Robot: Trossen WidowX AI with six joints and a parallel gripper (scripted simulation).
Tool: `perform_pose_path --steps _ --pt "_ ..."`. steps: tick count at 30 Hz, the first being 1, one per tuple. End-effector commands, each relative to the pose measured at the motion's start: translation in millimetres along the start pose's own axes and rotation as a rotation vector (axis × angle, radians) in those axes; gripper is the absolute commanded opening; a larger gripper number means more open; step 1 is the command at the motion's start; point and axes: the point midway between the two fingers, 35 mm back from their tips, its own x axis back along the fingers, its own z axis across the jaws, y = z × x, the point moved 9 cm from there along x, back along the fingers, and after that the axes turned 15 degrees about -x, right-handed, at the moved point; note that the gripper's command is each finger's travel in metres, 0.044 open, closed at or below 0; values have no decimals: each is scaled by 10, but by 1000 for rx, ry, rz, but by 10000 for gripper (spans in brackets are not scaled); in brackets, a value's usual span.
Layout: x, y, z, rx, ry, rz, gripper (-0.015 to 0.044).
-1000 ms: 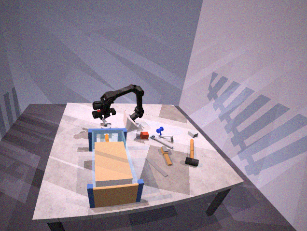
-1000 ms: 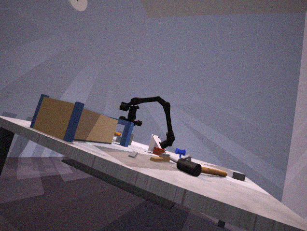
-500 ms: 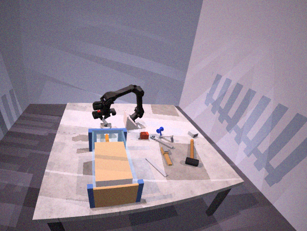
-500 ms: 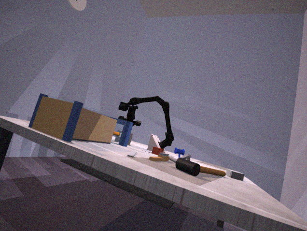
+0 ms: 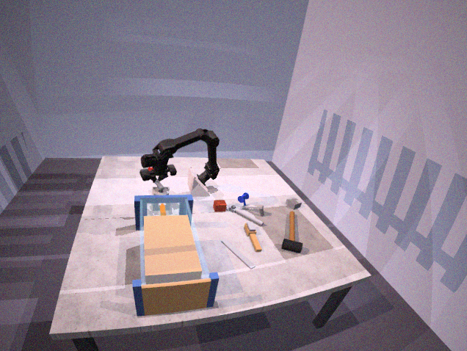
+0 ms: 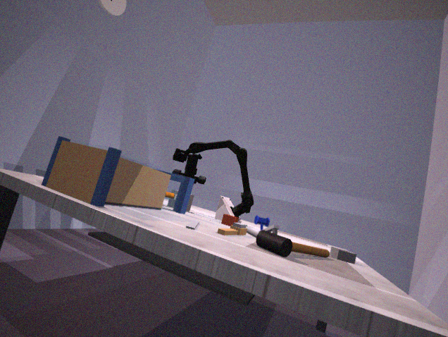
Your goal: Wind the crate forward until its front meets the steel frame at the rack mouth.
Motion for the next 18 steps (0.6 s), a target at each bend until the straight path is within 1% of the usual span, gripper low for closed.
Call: perform_pose_path --steps 1,7,18 --pt "-10 -9 1 -5 -2 0 0" --pt "-17 -12 0 -8 -3 0 0" --pt "-34 -13 -32 -125 -55 -14 0"
